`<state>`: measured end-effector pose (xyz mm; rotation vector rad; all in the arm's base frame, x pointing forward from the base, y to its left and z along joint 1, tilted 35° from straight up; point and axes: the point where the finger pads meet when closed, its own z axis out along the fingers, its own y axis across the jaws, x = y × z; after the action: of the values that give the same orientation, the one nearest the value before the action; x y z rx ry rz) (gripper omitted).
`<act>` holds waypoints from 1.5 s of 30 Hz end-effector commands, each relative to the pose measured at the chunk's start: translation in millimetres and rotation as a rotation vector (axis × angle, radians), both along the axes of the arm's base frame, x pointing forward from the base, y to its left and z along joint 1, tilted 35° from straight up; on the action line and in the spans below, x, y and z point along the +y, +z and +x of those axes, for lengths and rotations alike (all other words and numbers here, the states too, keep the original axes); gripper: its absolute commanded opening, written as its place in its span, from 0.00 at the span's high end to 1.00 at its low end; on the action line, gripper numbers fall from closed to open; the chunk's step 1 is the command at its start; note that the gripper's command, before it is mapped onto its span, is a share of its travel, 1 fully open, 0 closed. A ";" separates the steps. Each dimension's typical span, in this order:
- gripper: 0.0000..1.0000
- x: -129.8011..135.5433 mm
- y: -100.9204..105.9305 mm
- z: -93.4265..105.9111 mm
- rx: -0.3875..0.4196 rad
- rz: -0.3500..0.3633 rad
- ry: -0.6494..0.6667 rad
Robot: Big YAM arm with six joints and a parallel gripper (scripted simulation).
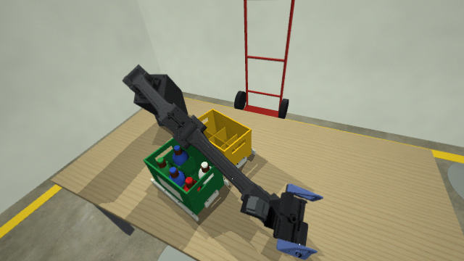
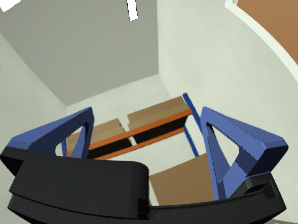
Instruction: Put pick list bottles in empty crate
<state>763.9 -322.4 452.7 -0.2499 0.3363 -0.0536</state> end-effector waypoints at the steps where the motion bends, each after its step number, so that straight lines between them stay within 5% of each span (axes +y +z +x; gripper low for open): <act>1: 0.00 5.9 10.0 -2.4 -0.014 -0.007 0.005; 17: 0.00 5.9 10.0 -2.4 -0.014 -0.007 0.005; 18: 0.39 0.3 0.3 0.0 0.000 0.000 0.000; 45: 0.39 0.3 0.3 0.0 0.000 0.000 0.000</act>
<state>763.9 -322.4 452.7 -0.2499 0.3363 -0.0536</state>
